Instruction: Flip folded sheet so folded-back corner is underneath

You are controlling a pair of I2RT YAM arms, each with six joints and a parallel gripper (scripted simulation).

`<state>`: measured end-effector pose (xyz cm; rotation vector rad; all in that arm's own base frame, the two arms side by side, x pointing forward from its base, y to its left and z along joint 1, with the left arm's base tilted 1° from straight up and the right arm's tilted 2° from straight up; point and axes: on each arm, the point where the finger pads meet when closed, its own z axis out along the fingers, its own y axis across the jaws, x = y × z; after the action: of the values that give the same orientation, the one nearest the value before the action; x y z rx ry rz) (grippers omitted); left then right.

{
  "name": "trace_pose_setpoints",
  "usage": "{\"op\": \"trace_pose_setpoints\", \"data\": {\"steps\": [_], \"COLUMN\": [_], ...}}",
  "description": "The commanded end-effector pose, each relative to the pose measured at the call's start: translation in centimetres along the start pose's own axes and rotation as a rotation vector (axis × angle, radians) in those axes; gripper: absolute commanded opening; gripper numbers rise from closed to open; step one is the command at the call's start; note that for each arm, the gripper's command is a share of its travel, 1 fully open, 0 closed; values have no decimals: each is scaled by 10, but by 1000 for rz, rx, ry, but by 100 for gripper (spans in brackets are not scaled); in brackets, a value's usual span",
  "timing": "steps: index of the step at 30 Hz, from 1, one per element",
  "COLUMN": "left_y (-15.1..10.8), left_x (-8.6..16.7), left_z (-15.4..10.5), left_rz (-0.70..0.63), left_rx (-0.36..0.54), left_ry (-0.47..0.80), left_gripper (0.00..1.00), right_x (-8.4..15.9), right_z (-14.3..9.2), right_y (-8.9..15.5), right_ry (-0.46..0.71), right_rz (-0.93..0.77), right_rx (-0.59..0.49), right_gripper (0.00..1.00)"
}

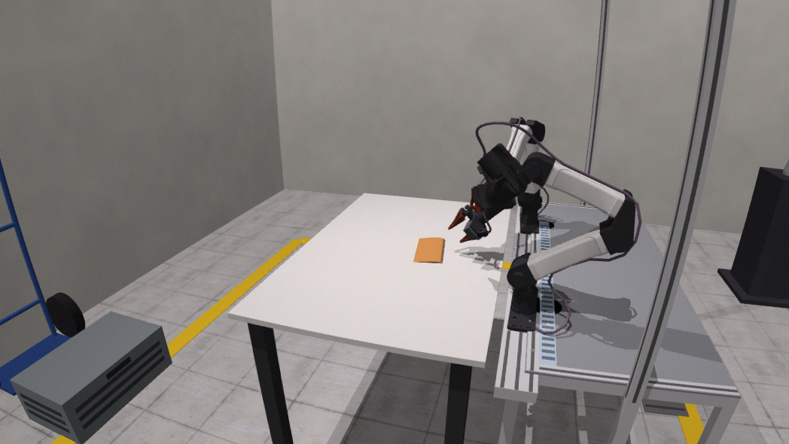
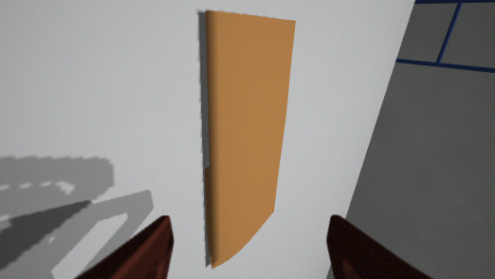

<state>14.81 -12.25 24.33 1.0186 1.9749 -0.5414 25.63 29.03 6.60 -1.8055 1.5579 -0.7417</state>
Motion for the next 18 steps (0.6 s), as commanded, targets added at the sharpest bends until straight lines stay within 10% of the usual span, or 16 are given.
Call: {"op": "trace_pose_setpoints", "data": {"steps": [1, 3, 6, 18], "left_y": [3, 3, 6, 38], "left_x": [-6, -6, -7, -46], "left_z": [0, 0, -2, 19], "left_rz": [4, 4, -22, -146], "left_rx": [-9, -9, -27, -46], "left_ry": [-10, -10, 10, 202], "left_gripper": [65, 65, 99, 100], "right_x": [10, 10, 11, 11], "right_z": [4, 5, 5, 5], "right_y": [13, 14, 14, 14], "right_ry": [57, 58, 59, 59], "right_rz": [-28, -29, -30, -30], "right_rx": [-43, -44, -46, -46], "right_gripper": [65, 65, 65, 65]}}
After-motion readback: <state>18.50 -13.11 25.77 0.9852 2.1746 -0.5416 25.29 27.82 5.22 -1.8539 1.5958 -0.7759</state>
